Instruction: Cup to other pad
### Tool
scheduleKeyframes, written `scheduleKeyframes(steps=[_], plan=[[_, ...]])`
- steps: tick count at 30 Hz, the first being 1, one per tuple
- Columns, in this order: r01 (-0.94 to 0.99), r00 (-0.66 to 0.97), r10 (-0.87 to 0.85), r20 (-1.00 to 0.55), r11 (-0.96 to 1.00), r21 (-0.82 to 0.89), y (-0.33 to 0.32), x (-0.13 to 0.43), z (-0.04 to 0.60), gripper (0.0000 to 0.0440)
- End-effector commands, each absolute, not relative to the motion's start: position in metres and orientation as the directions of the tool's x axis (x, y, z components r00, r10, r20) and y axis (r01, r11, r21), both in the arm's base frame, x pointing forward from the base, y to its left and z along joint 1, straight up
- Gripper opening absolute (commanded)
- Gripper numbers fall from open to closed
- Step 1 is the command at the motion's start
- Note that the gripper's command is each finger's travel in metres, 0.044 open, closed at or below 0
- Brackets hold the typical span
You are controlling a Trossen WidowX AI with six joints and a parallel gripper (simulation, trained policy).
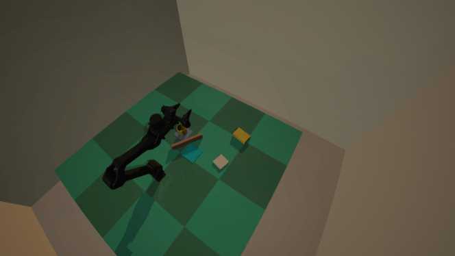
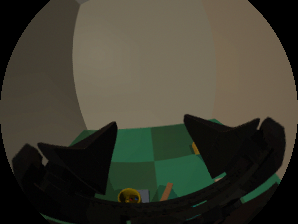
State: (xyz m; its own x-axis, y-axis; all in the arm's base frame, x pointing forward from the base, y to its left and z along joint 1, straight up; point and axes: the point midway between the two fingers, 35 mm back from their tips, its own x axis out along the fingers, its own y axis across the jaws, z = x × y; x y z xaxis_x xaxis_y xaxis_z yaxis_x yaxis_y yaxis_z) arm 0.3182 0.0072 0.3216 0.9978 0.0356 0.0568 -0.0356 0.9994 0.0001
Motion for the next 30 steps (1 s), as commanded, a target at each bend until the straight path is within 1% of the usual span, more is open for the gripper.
scheduleKeyframes(steps=[1,11,13,14,16,20,22,30], plan=[[-0.036,0.998,0.036,0.057,0.999,0.0,0.008,0.318,0.323,0.0374],[-0.033,0.999,0.033,0.01,0.999,0.023,0.01,0.322,0.328,0.0111],[-0.031,0.999,0.031,-0.008,0.999,0.035,0.01,0.323,0.327,0.0065],[-0.03,0.999,0.031,-0.019,0.999,0.042,0.01,0.324,0.327,0.0059],[-0.032,0.999,0.034,-0.038,0.998,0.058,0.012,0.326,0.327,0.0069],[-0.036,0.997,0.042,-0.071,0.995,0.094,0.015,0.33,0.329,0.0124],[-0.038,0.995,0.048,-0.087,0.993,0.113,0.017,0.332,0.33,0.0144],[-0.037,0.984,0.069,-0.163,0.981,0.191,0.026,0.339,0.331,0.0139]])
